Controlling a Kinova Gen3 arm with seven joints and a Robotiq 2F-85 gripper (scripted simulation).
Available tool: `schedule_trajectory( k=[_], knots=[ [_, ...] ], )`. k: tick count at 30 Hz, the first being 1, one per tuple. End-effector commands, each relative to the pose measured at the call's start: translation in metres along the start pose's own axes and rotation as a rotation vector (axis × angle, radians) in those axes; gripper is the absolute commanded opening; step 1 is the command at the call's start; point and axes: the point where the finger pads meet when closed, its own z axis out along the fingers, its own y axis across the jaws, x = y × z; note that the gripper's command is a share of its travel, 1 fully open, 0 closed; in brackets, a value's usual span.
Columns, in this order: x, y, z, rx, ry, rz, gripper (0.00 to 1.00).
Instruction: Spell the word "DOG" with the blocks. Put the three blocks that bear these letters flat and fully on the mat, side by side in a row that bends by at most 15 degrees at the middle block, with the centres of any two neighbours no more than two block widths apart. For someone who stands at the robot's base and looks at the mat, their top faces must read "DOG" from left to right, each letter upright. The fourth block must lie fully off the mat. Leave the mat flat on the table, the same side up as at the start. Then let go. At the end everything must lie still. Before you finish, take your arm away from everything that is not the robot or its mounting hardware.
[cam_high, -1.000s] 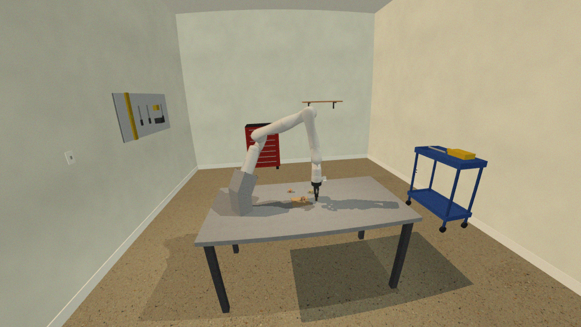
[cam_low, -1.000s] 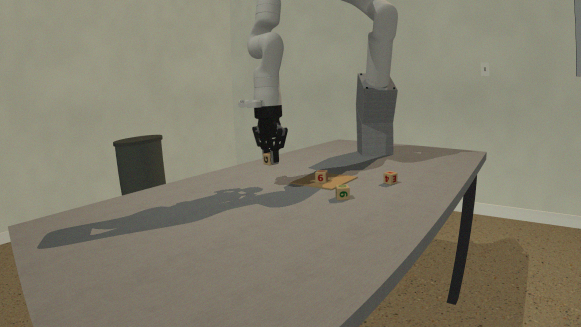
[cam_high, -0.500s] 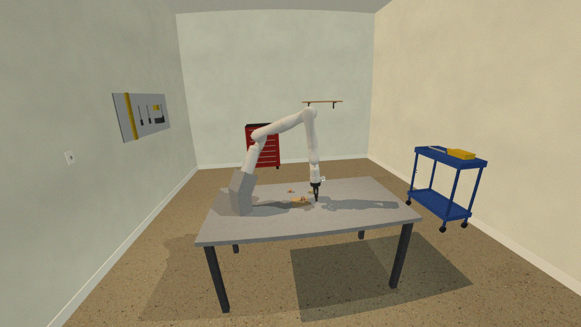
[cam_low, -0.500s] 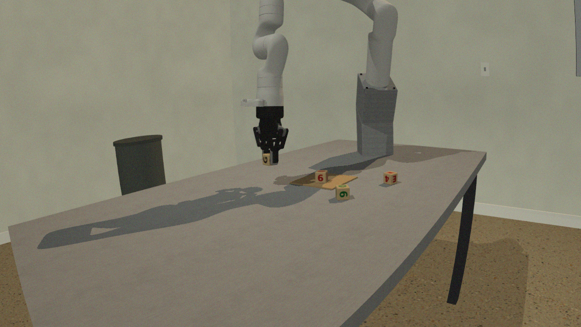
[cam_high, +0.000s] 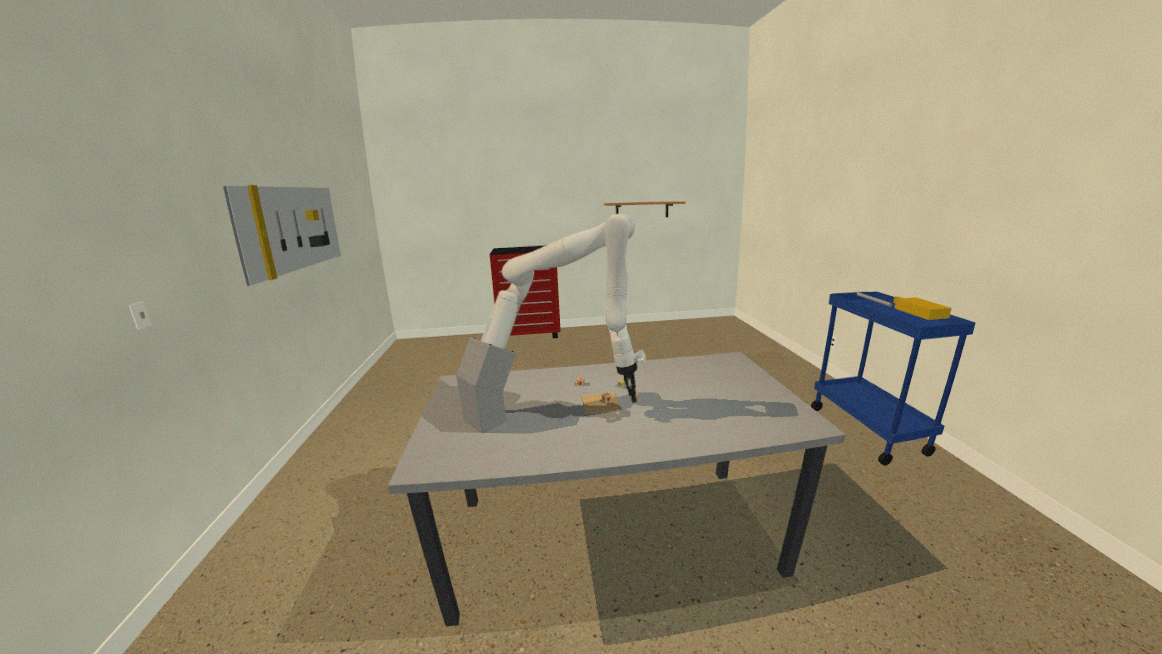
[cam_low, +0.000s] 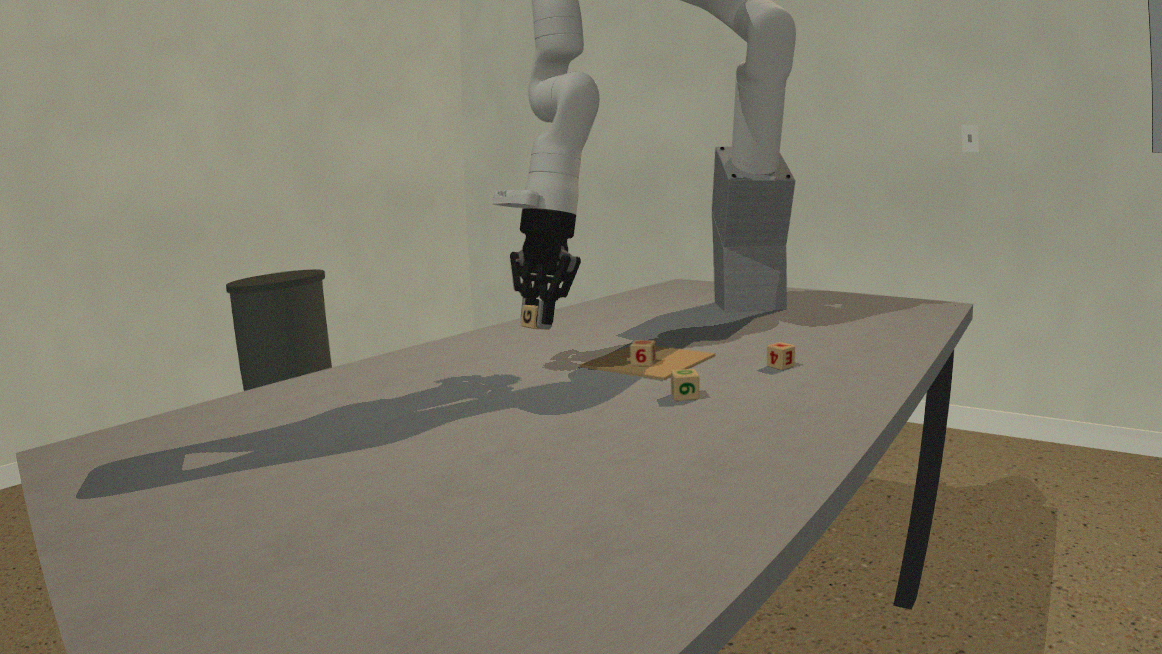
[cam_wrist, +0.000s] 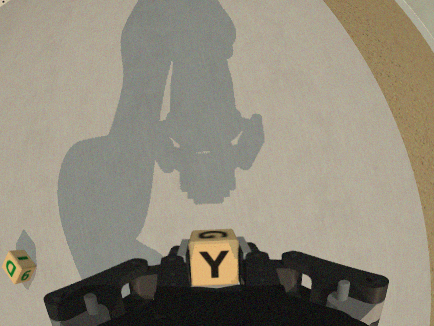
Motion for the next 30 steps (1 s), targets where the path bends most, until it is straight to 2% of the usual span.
schedule_trajectory(
  k=[1, 3, 18, 20, 24, 30],
  knots=[
    [-0.0054, -0.0035, 0.0014, 0.003, 0.038, -0.02, 0.26],
    [-0.0054, -0.0035, 0.0014, 0.003, 0.038, -0.02, 0.26],
    [-0.0055, -0.0013, 0.0018, -0.003, 0.286, -0.014, 0.26],
    [-0.0055, -0.0013, 0.0018, -0.003, 0.286, -0.014, 0.26],
    [-0.0058, -0.0012, 0.0008, -0.005, 0.355, -0.013, 0.26],
    [-0.0049, -0.007, 0.0019, 0.011, 0.461, -0.02, 0.26]
  ],
)
